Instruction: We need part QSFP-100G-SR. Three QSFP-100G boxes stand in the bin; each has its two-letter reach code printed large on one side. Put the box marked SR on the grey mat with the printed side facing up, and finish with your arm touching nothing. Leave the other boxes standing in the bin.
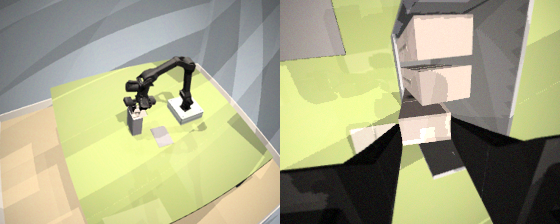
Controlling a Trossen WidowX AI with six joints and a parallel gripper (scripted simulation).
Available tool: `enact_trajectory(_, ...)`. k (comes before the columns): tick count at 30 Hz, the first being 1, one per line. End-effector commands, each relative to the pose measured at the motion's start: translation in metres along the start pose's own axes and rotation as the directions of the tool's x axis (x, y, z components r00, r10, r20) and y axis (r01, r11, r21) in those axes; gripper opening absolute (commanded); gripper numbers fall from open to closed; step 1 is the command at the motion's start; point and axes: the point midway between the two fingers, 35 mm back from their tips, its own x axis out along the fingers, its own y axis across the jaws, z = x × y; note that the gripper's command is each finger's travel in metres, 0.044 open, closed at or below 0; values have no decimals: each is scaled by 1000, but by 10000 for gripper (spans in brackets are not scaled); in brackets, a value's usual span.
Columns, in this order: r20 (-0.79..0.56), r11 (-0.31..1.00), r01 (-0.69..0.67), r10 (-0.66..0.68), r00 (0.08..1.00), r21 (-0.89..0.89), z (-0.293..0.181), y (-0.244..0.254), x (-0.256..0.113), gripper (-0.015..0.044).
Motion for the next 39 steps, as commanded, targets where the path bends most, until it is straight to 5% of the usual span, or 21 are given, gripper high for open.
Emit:
enact_trajectory(1, 0, 1000, 1, -1, 1000, 4, 0, -1, 1, 153)
enact_trajectory(18, 1, 984, -178, 178, 984, 5, 0, -26, 5, 153)
enact_trajectory(21, 4, 988, -153, 153, 988, 2, 0, -21, 4, 232)
enact_trajectory(33, 4, 988, -153, 153, 988, 2, 0, -21, 4, 237)
enact_trajectory(39, 1, 991, -130, 130, 991, 4, 0, -25, -37, 237)
